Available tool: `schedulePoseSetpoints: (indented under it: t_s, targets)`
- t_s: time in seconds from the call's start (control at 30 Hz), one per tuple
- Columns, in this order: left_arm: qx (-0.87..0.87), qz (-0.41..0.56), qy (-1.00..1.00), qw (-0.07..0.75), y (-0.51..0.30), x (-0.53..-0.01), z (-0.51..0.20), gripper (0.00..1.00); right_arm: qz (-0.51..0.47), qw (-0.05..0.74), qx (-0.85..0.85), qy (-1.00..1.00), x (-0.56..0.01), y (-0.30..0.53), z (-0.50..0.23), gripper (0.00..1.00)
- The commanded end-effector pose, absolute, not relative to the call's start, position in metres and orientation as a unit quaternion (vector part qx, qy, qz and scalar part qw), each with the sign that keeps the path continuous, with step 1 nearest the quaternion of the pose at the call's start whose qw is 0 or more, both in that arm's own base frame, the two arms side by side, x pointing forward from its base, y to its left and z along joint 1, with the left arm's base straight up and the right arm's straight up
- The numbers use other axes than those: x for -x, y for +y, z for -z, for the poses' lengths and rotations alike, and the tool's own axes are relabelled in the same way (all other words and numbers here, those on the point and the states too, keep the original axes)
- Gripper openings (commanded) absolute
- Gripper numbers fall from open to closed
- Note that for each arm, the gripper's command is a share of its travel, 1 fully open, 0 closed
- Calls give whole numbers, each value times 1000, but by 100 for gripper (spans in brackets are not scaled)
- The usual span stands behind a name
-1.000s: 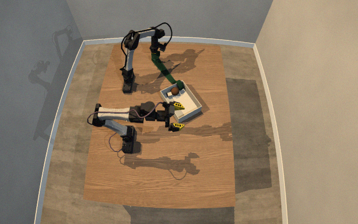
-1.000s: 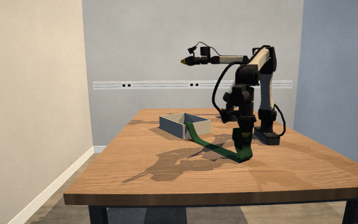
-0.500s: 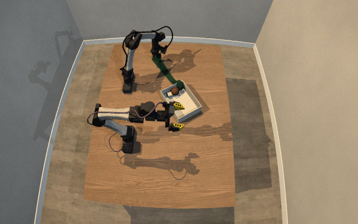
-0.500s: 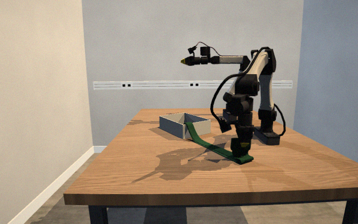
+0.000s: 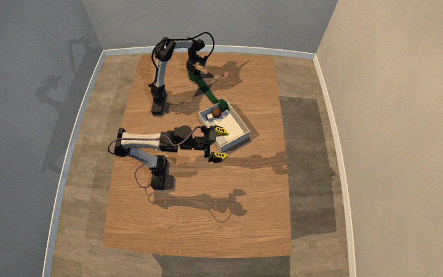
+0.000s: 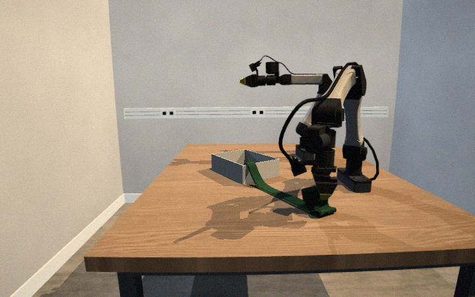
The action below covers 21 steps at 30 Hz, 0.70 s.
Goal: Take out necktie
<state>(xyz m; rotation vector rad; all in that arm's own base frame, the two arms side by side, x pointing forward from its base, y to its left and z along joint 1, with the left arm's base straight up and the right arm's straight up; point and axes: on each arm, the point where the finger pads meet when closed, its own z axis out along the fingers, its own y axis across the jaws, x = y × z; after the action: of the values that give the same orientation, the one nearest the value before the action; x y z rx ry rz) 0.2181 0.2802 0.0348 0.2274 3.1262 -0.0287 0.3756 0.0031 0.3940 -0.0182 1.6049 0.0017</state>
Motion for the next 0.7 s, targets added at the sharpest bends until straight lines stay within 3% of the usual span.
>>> schedulePoseSetpoints:
  t_s: [0.0,0.07,0.67]
  targets:
    - [-76,3,997,2,284,-218,-33,90,-1,698,8,716,-376,3,-396,100]
    - [-76,3,997,2,284,-218,-33,100,-1,698,8,716,-376,3,-396,100]
    - [-76,2,997,3,284,-218,-45,100,-1,698,8,717,-376,3,-396,100]
